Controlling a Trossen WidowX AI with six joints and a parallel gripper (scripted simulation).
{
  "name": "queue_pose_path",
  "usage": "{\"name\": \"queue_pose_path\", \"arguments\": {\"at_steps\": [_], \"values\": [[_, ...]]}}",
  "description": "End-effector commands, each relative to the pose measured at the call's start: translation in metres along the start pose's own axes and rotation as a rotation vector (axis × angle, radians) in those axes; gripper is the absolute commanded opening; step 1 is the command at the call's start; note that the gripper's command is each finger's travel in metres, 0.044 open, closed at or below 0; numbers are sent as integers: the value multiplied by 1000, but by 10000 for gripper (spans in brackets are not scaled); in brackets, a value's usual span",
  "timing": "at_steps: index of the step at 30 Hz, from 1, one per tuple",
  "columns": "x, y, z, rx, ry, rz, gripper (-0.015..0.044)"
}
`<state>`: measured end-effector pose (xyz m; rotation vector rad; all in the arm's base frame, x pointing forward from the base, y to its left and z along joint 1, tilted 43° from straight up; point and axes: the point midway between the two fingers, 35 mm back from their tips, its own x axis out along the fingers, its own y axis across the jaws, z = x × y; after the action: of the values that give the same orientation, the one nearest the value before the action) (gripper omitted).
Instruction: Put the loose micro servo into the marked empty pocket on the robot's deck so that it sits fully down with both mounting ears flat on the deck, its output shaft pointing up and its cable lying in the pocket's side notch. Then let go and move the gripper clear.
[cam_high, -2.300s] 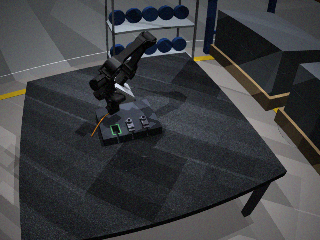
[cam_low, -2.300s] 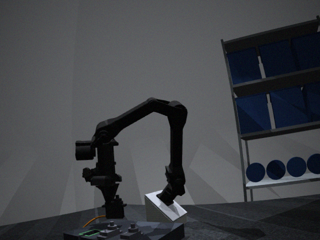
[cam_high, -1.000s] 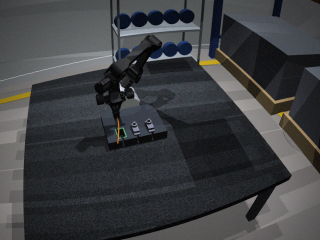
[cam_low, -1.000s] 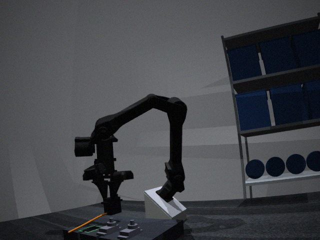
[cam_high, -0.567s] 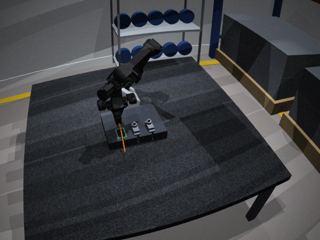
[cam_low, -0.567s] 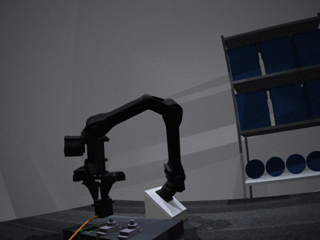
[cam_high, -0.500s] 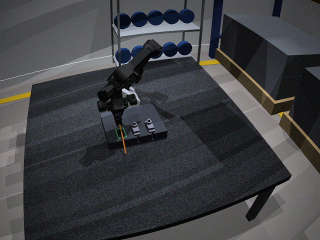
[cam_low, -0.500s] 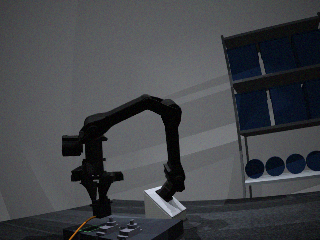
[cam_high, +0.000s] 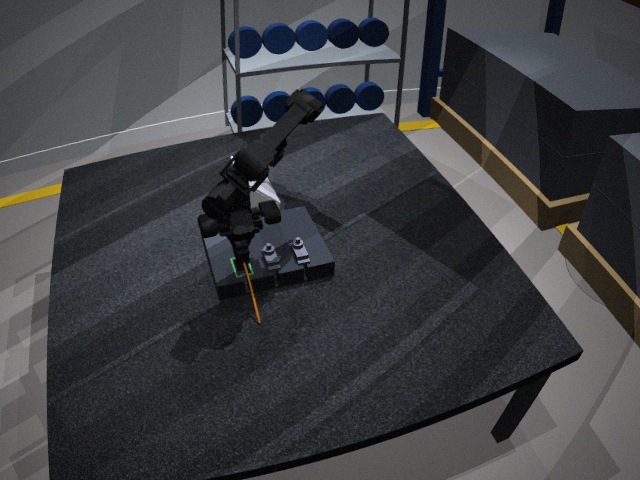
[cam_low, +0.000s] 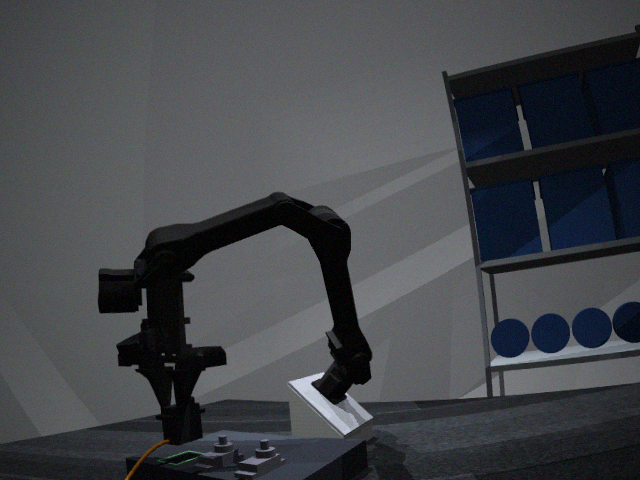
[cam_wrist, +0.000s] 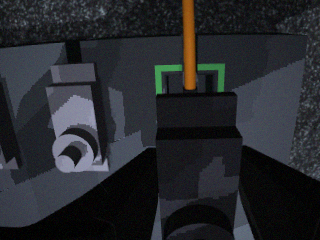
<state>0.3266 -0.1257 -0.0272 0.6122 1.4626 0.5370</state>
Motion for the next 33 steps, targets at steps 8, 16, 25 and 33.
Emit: {"name": "queue_pose_path", "arguments": {"at_steps": [8, 16, 25, 33], "values": [[6, -2, 5, 11, -9, 1, 0], [17, -1, 5, 11, -10, 1, 0], [17, -1, 5, 11, -10, 1, 0], [17, -3, 5, 10, -10, 1, 0]]}}
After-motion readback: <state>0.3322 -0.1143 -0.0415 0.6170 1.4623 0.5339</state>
